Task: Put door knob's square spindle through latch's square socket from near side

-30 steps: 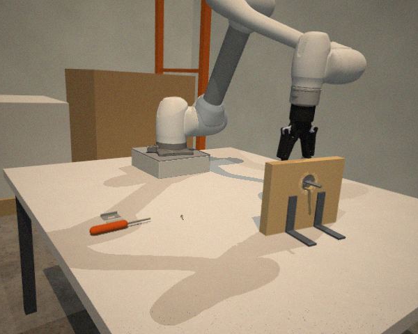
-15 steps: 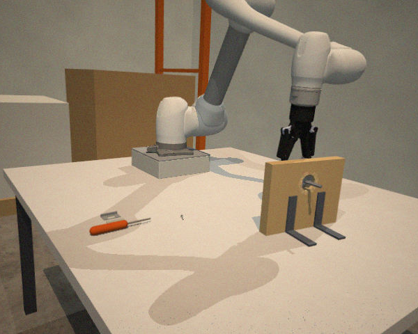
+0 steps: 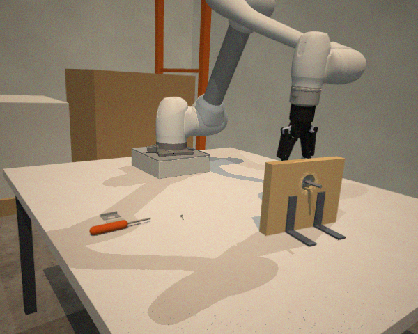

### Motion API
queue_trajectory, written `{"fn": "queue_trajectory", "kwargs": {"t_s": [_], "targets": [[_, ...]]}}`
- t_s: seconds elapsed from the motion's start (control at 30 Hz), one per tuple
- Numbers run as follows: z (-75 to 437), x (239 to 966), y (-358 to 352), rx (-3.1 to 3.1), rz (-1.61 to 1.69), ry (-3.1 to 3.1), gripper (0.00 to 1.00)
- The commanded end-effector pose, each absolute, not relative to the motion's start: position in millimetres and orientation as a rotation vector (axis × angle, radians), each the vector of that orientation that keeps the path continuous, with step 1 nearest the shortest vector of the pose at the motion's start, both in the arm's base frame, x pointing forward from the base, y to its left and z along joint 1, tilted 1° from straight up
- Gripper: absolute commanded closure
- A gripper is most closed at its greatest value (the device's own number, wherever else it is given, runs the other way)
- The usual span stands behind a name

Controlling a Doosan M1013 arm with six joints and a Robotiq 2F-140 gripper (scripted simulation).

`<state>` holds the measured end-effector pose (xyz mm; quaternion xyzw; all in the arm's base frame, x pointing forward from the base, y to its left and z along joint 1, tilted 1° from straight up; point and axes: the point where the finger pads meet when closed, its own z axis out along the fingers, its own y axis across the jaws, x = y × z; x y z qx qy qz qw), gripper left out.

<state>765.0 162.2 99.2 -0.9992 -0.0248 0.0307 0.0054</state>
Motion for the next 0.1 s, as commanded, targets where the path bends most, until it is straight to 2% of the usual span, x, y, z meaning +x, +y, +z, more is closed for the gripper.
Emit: {"fn": "queue_trajectory", "kwargs": {"t_s": [0.0, 0.07], "targets": [[99.4, 764.9, 162.2, -3.128, 0.096, -0.078, 0.43], [99.4, 764.9, 162.2, -3.128, 0.096, -0.078, 0.43]]}}
